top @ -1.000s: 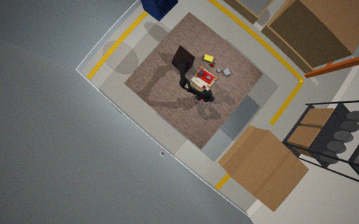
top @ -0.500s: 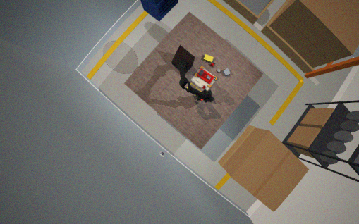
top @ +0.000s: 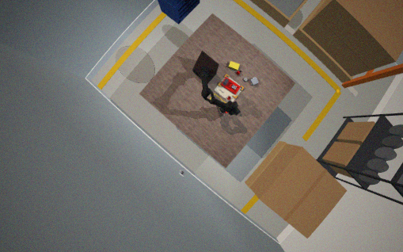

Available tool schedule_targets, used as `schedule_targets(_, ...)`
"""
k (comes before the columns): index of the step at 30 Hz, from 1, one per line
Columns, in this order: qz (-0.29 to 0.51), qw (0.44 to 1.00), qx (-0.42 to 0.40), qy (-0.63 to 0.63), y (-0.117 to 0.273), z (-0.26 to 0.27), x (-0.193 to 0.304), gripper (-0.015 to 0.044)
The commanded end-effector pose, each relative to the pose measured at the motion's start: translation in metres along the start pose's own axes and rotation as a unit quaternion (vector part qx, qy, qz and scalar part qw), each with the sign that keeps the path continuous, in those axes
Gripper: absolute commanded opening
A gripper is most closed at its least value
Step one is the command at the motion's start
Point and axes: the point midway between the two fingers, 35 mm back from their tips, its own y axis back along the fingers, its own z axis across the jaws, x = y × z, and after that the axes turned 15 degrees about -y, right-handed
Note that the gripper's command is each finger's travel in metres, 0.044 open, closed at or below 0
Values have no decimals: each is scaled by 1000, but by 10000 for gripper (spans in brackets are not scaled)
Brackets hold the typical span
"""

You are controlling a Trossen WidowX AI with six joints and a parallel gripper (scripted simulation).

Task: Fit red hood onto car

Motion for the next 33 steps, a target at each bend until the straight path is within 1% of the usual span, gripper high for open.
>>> schedule_targets(1,1,1000,0,3,-3,0,1,440)
schedule_targets(12,1,1000,1,3,-9,0,1,440)
schedule_targets(16,0,1000,0,0,-6,0,0,335)
schedule_targets(25,0,1000,0,0,-6,0,0,275)
schedule_targets(33,-1,1000,0,1,6,0,0,65)
